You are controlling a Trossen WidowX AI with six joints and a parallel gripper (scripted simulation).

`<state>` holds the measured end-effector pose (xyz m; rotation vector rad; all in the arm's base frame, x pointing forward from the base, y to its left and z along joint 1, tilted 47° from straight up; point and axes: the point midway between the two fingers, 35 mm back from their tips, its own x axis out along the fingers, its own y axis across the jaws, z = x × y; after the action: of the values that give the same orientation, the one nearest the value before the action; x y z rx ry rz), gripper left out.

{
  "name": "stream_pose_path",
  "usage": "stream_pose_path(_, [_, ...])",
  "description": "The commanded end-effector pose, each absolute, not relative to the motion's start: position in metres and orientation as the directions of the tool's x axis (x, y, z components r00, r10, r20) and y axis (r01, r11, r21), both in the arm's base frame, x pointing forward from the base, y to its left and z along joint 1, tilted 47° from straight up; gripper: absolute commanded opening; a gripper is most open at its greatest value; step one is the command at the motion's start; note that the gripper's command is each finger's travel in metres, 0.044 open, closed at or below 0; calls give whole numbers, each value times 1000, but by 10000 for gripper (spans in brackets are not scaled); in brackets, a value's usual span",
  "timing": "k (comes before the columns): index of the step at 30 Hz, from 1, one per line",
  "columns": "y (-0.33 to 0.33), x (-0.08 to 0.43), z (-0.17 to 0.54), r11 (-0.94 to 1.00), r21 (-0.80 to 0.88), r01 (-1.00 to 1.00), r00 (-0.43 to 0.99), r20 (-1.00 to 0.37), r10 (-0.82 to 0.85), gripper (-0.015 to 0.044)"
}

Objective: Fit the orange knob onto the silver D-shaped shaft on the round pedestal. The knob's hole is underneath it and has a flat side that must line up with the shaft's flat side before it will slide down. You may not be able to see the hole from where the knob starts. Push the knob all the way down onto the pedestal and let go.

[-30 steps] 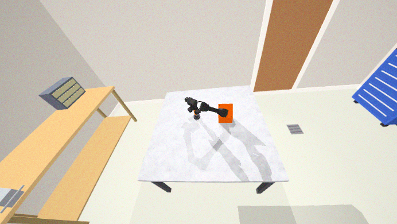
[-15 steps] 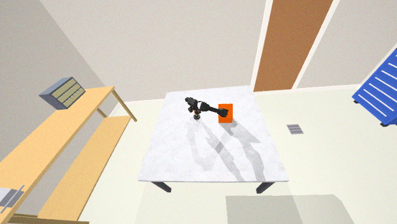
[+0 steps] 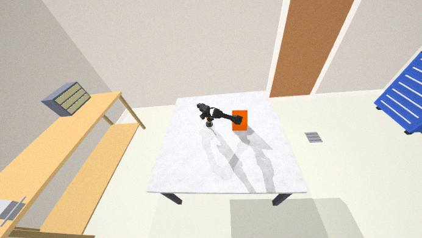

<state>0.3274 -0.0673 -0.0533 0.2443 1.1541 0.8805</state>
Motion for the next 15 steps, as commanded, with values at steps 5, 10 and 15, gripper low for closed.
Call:
stream_pose_path(5, [-71, 331, -49, 595, 487, -639, 130, -694, 708, 0])
stream_pose_path(10, [-72, 333, -50, 591, 482, -647, 131, -694, 708, 0])
stream_pose_path(15, [-73, 335, -52, 591, 482, -647, 131, -694, 708, 0])
